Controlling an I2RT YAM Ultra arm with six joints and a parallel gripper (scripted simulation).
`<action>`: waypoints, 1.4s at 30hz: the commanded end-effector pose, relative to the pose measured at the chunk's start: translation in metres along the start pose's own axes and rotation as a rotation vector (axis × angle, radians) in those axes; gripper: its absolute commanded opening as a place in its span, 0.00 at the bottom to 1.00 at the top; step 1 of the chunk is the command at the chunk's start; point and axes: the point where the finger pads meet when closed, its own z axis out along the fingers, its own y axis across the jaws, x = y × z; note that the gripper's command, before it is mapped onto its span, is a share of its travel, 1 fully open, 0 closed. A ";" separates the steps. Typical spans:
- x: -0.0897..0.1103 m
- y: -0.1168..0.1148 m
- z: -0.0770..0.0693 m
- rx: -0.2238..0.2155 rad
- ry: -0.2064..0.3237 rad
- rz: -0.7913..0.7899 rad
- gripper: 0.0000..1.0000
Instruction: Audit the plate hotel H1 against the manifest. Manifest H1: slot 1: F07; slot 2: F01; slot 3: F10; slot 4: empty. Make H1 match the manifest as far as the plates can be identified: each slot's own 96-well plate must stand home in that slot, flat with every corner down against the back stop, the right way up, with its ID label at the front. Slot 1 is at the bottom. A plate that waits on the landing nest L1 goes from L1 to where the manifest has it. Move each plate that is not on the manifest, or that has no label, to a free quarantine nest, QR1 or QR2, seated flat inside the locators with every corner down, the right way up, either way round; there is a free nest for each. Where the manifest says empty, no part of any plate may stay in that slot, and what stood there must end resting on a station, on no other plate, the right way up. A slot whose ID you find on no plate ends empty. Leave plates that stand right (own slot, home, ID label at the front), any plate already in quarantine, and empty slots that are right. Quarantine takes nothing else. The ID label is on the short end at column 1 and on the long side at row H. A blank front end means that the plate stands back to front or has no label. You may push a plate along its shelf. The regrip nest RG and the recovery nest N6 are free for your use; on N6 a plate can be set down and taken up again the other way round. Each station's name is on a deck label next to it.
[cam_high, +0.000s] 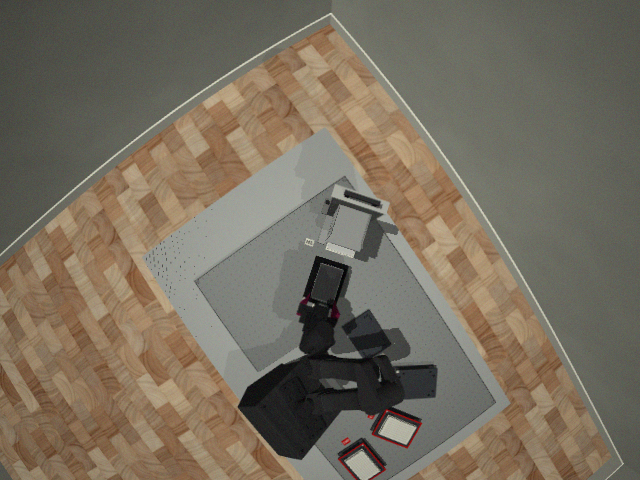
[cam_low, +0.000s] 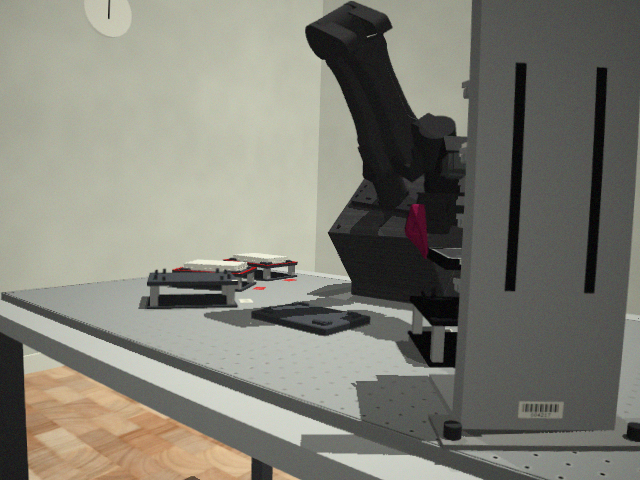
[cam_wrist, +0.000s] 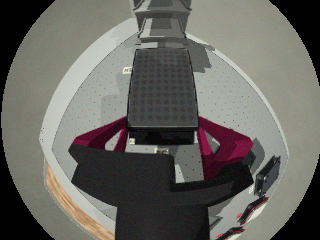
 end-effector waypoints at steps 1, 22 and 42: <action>-0.005 0.001 0.000 -0.007 -0.020 0.011 0.86; 0.002 0.001 0.007 -0.007 -0.020 0.011 0.86; 0.008 0.001 0.012 -0.008 -0.020 0.011 0.86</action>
